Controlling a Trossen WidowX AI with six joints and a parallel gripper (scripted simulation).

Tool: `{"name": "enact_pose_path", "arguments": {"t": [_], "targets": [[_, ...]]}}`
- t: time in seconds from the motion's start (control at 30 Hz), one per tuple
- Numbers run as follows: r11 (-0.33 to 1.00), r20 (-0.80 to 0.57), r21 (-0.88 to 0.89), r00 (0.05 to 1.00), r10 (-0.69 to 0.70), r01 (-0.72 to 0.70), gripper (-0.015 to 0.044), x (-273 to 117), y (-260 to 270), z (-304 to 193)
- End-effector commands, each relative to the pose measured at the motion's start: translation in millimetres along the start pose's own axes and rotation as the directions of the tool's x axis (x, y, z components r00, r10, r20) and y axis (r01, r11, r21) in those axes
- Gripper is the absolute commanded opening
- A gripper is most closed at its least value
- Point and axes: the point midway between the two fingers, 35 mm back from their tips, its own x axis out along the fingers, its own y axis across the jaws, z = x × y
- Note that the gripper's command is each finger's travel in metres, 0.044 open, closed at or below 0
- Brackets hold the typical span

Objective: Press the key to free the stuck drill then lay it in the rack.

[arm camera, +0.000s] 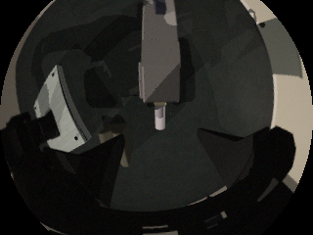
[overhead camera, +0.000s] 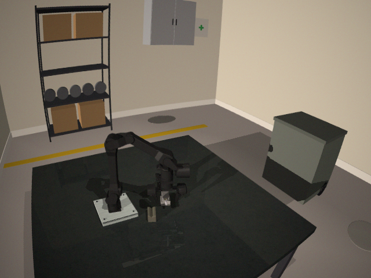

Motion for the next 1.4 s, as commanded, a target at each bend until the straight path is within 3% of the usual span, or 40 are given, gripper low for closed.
{"name": "enact_pose_path", "arguments": {"t": [0.0, 1.37], "targets": [[1.0, 0.001, 0.017, 1.0, -0.005, 0.005, 0.044, -0.2, 1.3, -1.0], [1.0, 0.003, 0.017, 1.0, -0.005, 0.005, 0.044, 49.9, 0.8, 13.3]]}}
